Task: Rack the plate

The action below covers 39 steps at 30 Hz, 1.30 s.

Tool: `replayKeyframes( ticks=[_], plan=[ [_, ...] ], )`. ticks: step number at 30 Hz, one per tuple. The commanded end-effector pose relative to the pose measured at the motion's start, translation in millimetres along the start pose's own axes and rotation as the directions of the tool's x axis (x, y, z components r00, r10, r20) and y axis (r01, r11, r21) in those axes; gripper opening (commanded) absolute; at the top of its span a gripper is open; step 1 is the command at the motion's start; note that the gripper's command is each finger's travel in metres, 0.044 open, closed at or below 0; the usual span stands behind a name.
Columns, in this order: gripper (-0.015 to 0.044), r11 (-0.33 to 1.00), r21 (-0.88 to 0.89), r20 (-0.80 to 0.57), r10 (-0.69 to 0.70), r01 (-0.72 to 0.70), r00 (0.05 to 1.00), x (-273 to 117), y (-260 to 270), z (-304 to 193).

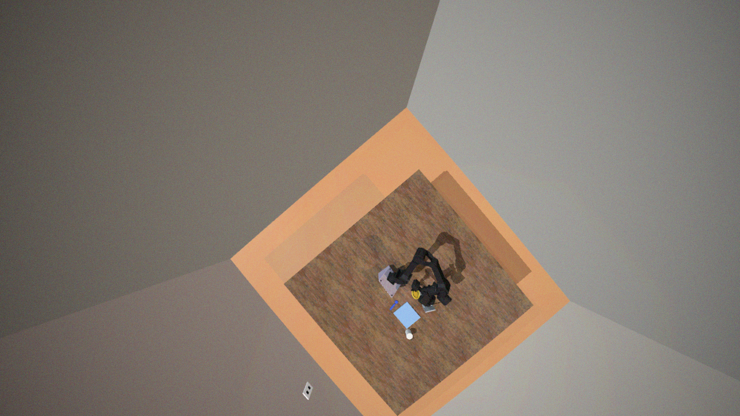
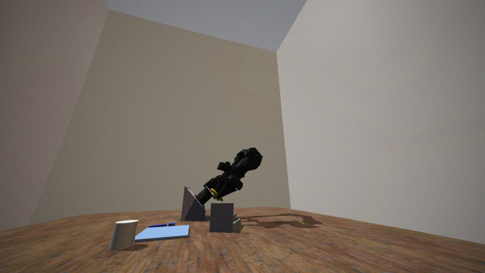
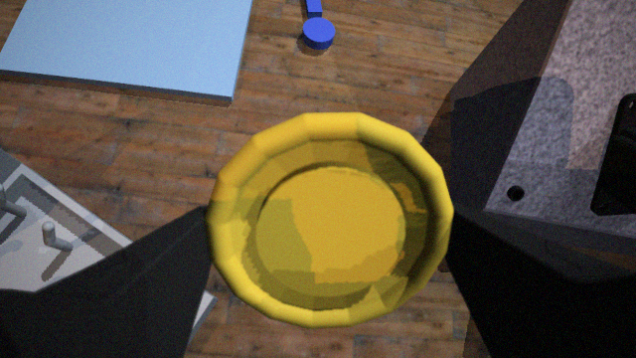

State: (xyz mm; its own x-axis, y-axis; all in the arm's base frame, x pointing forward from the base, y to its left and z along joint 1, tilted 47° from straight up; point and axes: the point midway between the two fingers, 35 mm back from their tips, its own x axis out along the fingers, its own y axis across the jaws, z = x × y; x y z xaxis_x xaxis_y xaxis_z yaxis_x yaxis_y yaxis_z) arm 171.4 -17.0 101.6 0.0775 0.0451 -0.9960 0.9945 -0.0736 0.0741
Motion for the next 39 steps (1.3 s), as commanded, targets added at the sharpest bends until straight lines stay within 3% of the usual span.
replayKeyframes(
  ticks=[1,19,39],
  plan=[
    [0.0,0.998,-0.048,0.079,0.035,-0.031,0.996,5,1,1],
    [0.0,0.95,-0.258,0.318,0.257,-0.178,0.913,12,15,0],
    [0.0,0.81,-0.452,0.424,0.564,-0.375,0.708,3,31,-15]
  ],
)
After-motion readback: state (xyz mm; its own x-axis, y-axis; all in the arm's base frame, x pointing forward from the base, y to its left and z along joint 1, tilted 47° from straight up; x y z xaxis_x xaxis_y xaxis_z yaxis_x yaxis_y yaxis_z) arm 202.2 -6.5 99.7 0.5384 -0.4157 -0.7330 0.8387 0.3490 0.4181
